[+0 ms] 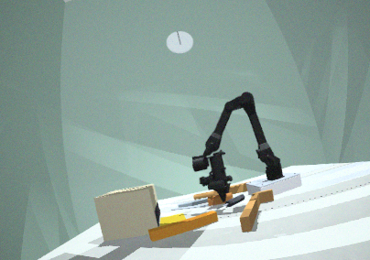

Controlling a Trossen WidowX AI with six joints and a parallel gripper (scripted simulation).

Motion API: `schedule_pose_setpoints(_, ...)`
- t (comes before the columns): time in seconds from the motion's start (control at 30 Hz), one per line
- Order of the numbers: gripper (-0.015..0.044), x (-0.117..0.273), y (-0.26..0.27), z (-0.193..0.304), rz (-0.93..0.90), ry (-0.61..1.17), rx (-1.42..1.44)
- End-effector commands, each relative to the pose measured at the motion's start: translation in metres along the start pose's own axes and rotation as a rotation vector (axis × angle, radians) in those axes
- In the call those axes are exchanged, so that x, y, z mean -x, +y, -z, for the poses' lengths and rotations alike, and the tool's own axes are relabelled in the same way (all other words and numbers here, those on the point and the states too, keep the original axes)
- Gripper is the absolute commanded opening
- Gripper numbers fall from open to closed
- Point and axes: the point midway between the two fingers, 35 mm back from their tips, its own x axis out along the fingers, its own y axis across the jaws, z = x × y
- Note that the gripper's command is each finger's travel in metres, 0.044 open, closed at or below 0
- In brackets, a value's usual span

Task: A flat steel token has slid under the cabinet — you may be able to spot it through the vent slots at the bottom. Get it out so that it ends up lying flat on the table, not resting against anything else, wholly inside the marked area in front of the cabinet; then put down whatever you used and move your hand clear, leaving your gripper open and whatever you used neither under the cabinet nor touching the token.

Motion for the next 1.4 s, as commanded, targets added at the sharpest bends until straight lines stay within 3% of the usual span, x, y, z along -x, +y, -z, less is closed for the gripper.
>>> schedule_pose_setpoints(0.0,0.0000,0.000,0.002,-0.001,0.003,-0.002,-0.021)
schedule_pose_setpoints(1.37,0.0000,0.001,0.041,0.005,-0.001,-0.002,-0.043)
